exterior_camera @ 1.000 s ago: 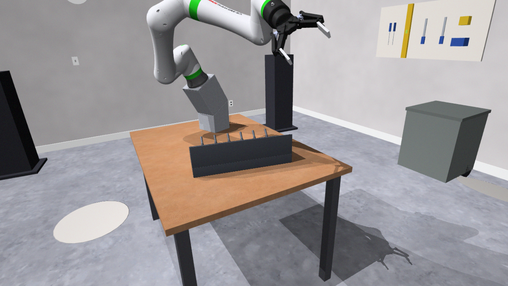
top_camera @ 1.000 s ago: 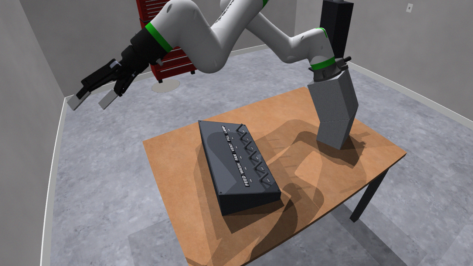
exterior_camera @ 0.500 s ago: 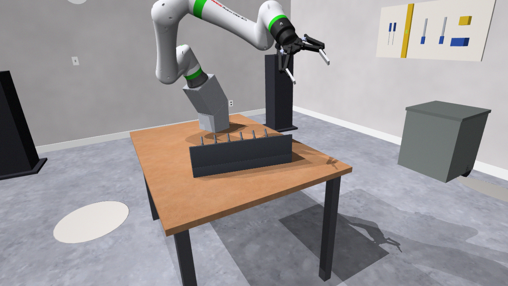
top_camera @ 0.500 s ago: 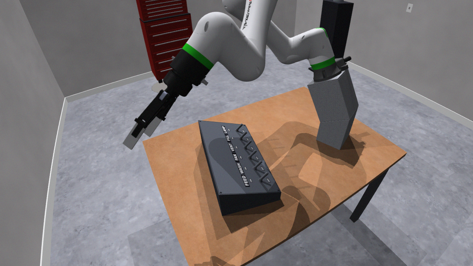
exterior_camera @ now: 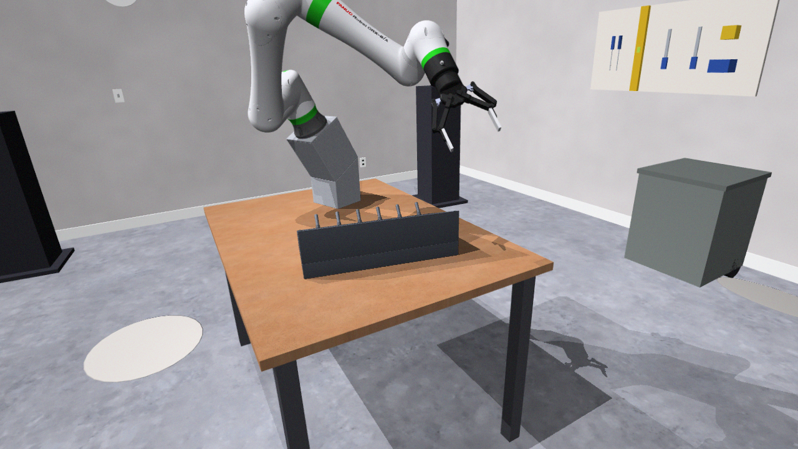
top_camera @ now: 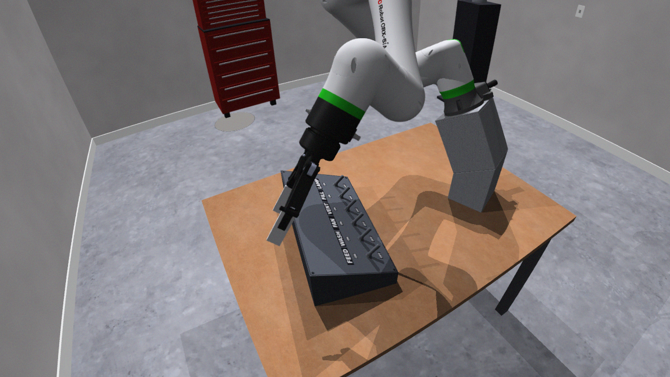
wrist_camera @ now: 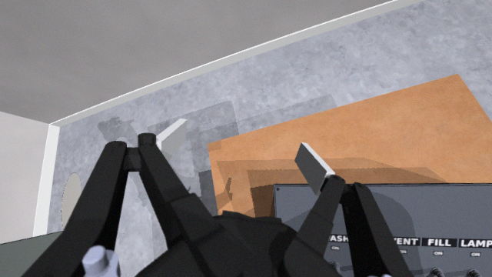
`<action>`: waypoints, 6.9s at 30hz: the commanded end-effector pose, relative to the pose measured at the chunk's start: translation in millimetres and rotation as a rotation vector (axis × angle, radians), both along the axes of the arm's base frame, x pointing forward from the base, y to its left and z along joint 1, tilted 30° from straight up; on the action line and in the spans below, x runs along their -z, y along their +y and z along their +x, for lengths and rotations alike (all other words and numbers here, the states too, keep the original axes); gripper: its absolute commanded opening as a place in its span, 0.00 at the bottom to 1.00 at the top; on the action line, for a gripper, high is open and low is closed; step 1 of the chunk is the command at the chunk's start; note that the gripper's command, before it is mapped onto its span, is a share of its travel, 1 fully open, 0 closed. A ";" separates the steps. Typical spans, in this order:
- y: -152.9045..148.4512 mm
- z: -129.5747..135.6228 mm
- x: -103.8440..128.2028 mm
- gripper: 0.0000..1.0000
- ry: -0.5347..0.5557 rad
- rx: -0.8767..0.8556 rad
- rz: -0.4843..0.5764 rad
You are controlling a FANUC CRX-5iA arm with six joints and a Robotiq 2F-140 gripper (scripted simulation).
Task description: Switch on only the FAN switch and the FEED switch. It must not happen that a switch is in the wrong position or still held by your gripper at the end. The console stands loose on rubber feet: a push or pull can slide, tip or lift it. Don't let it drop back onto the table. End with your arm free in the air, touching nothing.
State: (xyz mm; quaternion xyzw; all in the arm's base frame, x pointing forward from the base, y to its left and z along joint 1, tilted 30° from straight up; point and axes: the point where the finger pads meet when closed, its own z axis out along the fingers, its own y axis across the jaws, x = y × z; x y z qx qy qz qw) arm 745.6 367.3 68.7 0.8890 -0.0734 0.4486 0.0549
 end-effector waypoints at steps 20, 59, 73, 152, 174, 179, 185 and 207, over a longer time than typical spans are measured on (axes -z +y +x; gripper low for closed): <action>-79.8 -191.3 141.1 1.00 0.248 0.018 -0.219; -139.8 -265.1 174.0 0.44 0.331 0.031 -0.340; -135.4 -247.9 163.3 0.44 0.331 0.030 -0.340; -156.1 -144.6 168.7 1.00 0.331 0.031 -0.340; -172.5 -147.0 161.2 1.00 0.331 0.031 -0.340; -181.8 -148.4 157.0 1.00 0.331 0.031 -0.340; -201.6 -151.3 147.9 1.00 0.331 0.031 -0.340; -221.1 -154.2 139.1 1.00 0.331 0.031 -0.340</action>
